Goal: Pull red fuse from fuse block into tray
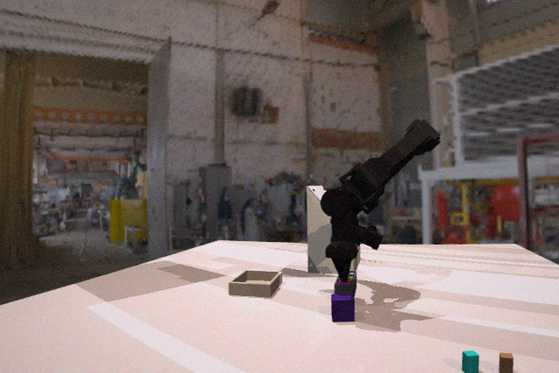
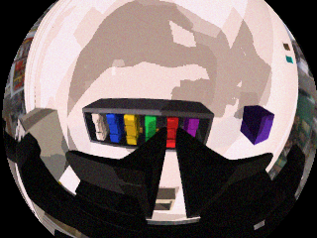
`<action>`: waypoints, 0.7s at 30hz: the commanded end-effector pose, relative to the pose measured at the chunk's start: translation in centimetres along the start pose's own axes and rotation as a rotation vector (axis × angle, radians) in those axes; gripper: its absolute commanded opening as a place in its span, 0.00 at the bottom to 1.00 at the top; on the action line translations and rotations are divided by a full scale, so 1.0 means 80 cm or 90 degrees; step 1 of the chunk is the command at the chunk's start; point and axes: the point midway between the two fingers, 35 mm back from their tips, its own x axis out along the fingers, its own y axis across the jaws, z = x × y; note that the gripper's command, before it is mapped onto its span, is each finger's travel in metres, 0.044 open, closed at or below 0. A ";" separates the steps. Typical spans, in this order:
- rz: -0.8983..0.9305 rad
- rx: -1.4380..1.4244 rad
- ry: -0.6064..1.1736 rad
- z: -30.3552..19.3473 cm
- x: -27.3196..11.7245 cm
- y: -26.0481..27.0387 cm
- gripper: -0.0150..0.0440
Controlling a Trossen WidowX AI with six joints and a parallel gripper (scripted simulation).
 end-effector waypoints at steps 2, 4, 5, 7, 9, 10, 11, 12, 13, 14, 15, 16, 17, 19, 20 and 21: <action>0.000 0.000 0.000 0.000 -0.002 0.000 0.25; 0.000 0.000 0.000 0.000 -0.003 0.000 0.25; 0.000 0.000 0.000 0.000 -0.004 0.000 0.25; 0.000 0.000 0.000 0.000 -0.005 0.000 0.25; 0.000 0.000 0.000 0.000 -0.006 0.000 0.25; 0.000 0.000 0.000 0.000 -0.007 0.000 0.25; 0.000 0.000 0.000 0.000 -0.007 0.000 0.25; 0.000 0.000 0.000 0.000 -0.008 0.000 0.25; 0.000 0.000 0.000 0.000 -0.009 0.000 0.25; 0.000 0.000 0.000 0.000 -0.009 -0.001 0.25; 0.000 0.000 0.000 0.000 -0.010 -0.001 0.25; 0.000 0.000 0.000 0.000 -0.010 -0.001 0.25; 0.000 0.000 0.000 0.000 -0.011 -0.001 0.25; 0.000 0.000 0.000 0.000 -0.012 -0.001 0.25; 0.000 0.000 0.000 0.000 -0.013 -0.001 0.25; 0.000 0.000 0.000 0.000 -0.014 -0.001 0.25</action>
